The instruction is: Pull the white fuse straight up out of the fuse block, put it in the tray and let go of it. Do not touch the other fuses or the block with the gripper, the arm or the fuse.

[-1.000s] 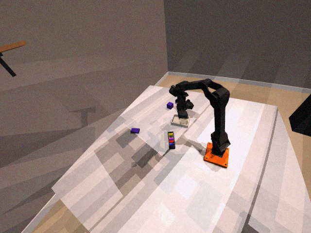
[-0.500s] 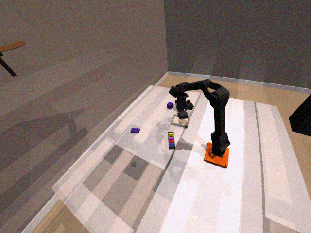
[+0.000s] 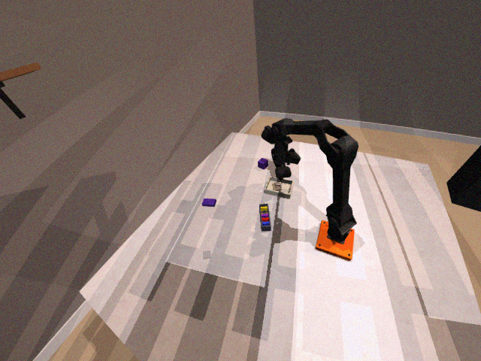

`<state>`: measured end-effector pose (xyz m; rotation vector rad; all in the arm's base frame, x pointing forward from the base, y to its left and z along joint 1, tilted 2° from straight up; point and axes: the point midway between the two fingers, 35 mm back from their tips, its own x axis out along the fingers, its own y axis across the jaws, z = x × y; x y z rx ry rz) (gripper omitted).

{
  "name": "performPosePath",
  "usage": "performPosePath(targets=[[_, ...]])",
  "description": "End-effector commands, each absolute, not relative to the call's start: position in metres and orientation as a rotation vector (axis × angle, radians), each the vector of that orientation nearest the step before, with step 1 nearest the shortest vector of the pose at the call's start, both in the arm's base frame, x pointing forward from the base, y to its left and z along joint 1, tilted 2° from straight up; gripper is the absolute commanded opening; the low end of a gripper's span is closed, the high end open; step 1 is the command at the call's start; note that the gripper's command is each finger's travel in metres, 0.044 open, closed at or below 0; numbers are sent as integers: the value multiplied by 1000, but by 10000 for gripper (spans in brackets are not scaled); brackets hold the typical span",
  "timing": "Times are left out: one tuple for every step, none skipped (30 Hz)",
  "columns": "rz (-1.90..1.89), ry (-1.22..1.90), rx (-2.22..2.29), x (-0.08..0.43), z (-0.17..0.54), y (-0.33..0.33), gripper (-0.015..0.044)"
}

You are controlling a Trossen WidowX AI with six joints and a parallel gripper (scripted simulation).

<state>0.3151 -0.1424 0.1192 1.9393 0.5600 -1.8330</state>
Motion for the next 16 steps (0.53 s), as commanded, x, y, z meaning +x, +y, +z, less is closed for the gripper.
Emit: performPosePath(targets=[[-1837, 569, 1934, 315, 120, -142, 330], [-1837, 569, 1934, 315, 120, -142, 330], [-1837, 563, 1937, 315, 119, -142, 330], [-1837, 563, 1937, 315, 119, -142, 330], [-1837, 563, 1937, 315, 119, -142, 330], [-1837, 563, 1937, 315, 119, -142, 330], [-1837, 563, 1937, 315, 119, -142, 330], [-1837, 563, 1937, 315, 119, -142, 330], [-1837, 563, 1937, 315, 119, -142, 330], [-1837, 563, 1937, 315, 119, -142, 330], [-1837, 563, 1937, 315, 119, -142, 330], [-1837, 563, 1937, 315, 119, -142, 330], [-1837, 563, 1937, 315, 119, -142, 330], [-1837, 563, 1937, 315, 119, -142, 330], [-1837, 563, 1937, 315, 119, -142, 330], [-1837, 563, 1937, 315, 119, -142, 330]])
